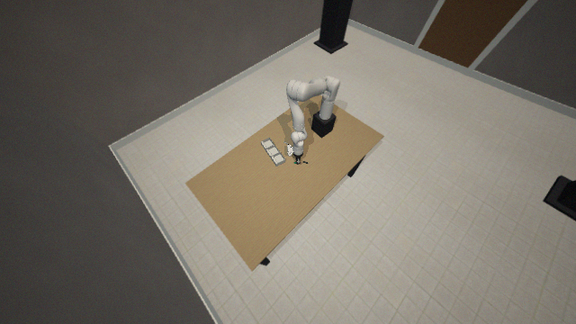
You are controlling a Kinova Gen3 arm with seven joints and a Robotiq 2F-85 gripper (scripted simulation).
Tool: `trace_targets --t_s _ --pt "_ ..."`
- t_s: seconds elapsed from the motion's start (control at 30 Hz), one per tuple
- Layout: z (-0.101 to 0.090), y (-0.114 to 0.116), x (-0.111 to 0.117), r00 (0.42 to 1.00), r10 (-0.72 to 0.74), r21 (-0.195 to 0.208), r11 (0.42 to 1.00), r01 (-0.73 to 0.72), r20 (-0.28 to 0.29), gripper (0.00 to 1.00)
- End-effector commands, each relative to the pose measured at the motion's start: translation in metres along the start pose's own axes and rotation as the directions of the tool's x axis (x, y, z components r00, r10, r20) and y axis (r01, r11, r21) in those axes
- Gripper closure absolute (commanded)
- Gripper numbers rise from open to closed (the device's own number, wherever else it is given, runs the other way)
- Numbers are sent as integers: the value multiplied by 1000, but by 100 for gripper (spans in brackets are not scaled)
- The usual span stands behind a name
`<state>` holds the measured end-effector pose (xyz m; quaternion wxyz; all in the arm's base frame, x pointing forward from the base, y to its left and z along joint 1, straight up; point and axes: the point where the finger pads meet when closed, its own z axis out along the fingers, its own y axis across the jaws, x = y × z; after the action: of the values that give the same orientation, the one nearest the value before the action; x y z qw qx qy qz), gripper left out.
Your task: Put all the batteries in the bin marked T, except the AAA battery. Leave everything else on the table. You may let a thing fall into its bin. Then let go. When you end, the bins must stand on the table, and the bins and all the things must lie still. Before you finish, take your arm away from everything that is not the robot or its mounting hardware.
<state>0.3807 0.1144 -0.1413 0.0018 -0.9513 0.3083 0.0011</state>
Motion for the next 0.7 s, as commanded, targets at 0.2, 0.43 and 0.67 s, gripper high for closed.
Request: trace_targets --t_s 0.2,0.43,0.67 --pt "11 -4 3 1000 0 9 1000 0 -1 71" --pt "11 -1 2 1000 -1 4 1000 1 0 71" --pt "11 -1 2 1000 -1 4 1000 1 0 91"
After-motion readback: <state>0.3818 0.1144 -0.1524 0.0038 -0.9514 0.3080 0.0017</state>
